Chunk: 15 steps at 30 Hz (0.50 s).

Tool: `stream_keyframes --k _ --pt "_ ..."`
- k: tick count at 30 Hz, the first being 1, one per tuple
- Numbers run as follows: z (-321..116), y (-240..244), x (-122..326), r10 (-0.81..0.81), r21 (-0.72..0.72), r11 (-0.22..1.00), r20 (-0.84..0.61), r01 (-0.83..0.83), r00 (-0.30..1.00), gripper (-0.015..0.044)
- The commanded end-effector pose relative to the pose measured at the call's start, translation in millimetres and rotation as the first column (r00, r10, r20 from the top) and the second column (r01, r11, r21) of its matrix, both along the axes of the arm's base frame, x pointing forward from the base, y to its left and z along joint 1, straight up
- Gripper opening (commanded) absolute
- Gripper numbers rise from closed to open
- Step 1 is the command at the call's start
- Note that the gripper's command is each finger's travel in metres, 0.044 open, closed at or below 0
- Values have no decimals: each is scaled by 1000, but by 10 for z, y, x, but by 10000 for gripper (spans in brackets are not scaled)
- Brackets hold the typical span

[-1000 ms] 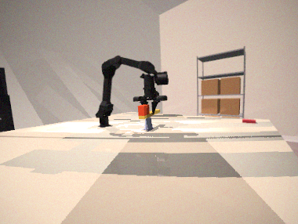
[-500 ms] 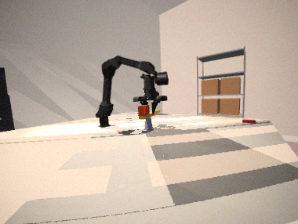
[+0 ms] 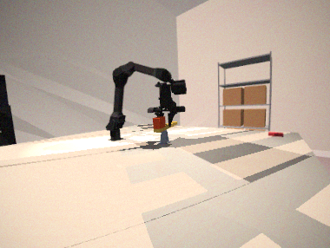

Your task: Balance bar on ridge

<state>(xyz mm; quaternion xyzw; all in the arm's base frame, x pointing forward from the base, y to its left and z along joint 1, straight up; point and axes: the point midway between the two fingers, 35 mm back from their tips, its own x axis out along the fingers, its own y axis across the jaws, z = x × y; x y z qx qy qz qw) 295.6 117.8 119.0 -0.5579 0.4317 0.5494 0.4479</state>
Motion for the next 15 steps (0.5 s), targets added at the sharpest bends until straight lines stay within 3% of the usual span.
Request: stream_keyframes --k 1,15 --pt "-2 -1 4 6 0 1000 2 -6 1000 0" --pt "-14 -1 4 6 0 1000 2 -6 1000 0"
